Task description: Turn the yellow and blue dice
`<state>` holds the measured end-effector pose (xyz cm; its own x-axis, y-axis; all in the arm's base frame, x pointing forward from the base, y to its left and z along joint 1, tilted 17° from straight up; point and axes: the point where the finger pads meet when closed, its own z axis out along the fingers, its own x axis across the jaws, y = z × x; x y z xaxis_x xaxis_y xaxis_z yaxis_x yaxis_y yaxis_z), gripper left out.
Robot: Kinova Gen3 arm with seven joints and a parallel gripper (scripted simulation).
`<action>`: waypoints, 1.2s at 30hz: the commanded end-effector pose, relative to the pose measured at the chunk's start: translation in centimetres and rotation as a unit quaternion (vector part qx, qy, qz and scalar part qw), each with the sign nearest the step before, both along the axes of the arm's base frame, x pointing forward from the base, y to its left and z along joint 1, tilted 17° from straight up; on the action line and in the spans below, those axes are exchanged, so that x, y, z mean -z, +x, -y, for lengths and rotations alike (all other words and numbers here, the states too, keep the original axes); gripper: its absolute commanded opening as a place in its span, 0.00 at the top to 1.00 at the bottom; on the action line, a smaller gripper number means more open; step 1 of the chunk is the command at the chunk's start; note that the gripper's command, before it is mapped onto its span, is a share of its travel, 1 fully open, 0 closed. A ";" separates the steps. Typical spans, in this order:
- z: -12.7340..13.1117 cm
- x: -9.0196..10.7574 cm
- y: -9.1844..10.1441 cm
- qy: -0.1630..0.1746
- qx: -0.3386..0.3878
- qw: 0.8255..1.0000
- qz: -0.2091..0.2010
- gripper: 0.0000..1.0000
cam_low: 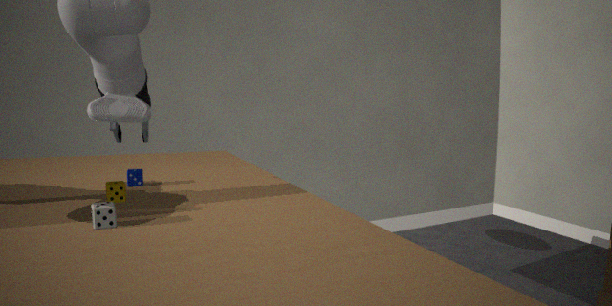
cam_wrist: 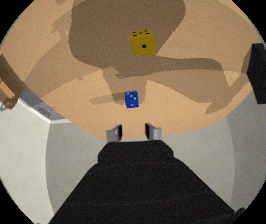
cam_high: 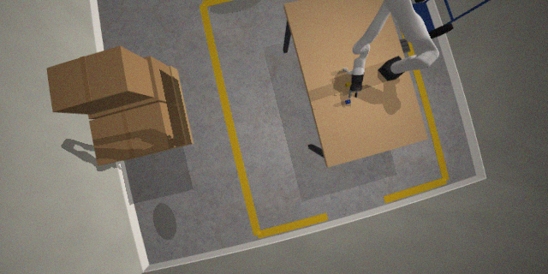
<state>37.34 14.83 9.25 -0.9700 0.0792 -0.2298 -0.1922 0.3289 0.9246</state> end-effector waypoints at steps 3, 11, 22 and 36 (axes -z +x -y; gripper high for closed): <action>0.1 -0.1 0.1 -0.002 0.001 1.000 0.002 0.13; 0.1 -0.2 0.1 -0.018 0.005 1.000 0.001 0.13; -0.3 -0.7 0.0 -0.069 0.017 0.997 0.000 0.13; -1.2 -1.4 0.0 -0.185 0.044 0.982 -0.014 0.13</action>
